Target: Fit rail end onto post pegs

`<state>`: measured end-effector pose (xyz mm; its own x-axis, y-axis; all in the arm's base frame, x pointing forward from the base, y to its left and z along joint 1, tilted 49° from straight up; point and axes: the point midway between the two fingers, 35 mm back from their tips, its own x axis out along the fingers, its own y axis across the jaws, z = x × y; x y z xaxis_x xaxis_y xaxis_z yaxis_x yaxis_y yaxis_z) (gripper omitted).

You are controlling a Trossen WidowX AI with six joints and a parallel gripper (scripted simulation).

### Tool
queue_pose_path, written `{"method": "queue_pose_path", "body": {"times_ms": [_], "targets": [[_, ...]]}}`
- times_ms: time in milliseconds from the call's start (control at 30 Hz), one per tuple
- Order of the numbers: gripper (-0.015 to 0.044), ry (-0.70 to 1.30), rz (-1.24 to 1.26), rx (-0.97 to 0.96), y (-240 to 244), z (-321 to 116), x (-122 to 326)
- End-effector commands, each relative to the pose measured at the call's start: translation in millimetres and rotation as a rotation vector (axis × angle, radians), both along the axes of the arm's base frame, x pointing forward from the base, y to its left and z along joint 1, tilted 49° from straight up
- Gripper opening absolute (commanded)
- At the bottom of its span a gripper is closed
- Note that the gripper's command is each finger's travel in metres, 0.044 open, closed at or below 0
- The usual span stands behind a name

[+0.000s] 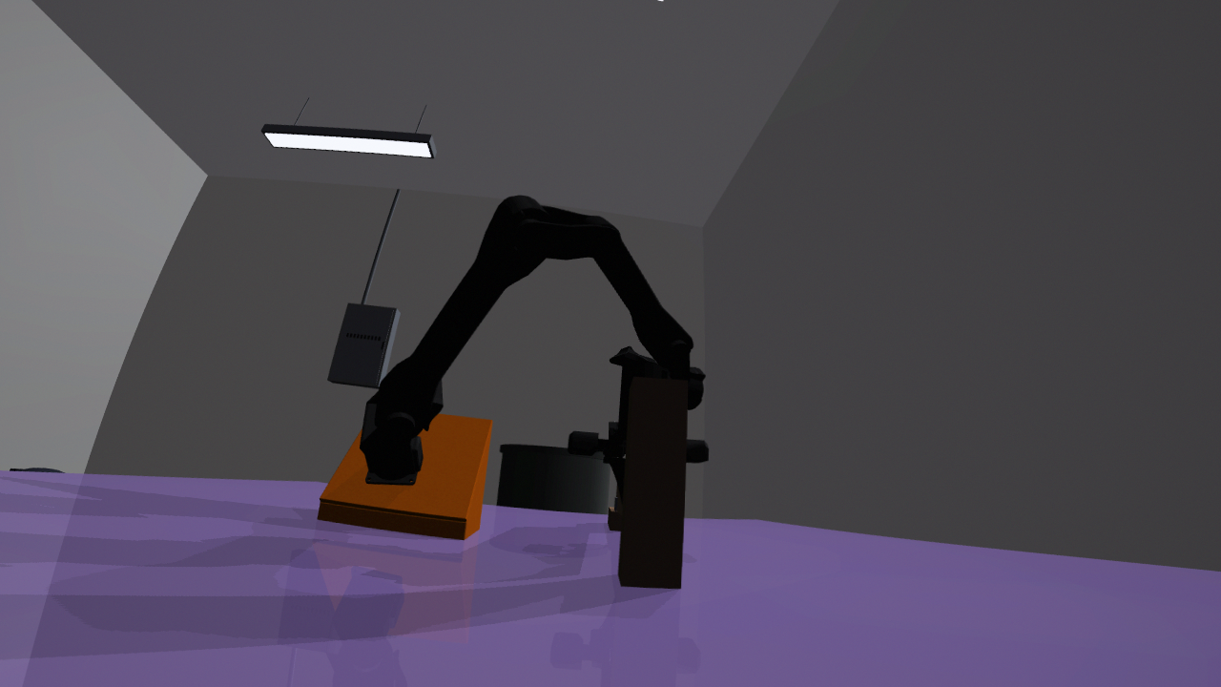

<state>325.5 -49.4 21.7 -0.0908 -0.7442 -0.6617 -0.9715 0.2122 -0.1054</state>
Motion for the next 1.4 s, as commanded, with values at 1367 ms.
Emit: {"method": "queue_pose_path", "body": {"times_ms": [1367], "targets": [[0.0, -0.003, 0.006, 0.005, -2.4, 6.0, -1.5]]}}
